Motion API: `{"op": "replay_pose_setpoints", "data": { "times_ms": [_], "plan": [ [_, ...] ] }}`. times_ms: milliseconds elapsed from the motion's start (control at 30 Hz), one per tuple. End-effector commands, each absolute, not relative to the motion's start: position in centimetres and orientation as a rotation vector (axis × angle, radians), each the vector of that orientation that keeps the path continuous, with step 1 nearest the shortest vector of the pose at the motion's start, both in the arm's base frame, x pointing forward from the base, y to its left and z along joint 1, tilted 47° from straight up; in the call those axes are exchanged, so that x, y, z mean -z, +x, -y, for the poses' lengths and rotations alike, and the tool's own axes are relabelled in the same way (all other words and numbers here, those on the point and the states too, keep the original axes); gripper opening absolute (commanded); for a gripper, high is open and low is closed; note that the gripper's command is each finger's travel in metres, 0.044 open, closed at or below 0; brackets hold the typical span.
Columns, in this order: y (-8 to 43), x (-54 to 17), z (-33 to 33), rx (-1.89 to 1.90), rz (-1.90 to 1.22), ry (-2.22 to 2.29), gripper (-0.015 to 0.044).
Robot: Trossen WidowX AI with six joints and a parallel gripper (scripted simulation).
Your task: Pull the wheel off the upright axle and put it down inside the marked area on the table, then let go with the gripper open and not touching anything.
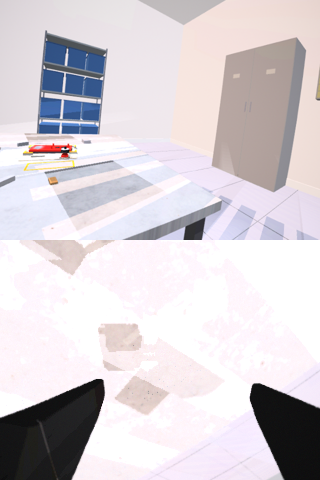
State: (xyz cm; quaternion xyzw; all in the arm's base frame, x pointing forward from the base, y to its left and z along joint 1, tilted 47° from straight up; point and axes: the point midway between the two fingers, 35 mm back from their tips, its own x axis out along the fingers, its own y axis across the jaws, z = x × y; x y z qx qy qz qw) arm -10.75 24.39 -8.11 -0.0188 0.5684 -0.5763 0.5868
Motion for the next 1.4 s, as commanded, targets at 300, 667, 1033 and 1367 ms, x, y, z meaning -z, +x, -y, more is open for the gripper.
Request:
{"op": "replay_pose_setpoints", "data": {
  "times_ms": [300,667,1033,1367],
  "plan": [
    [-3.9,7.3,-26.8,1.181,-1.454,-0.039,0.0300],
    [5.1,6.0,-27.4,1.045,-1.530,-0.009,0.0300],
    [14.6,3.8,-24.8,0.863,-1.554,-0.067,0.0300],
    [21.6,1.8,-20.8,0.749,-1.542,-0.149,0.0300]
  ]
}}
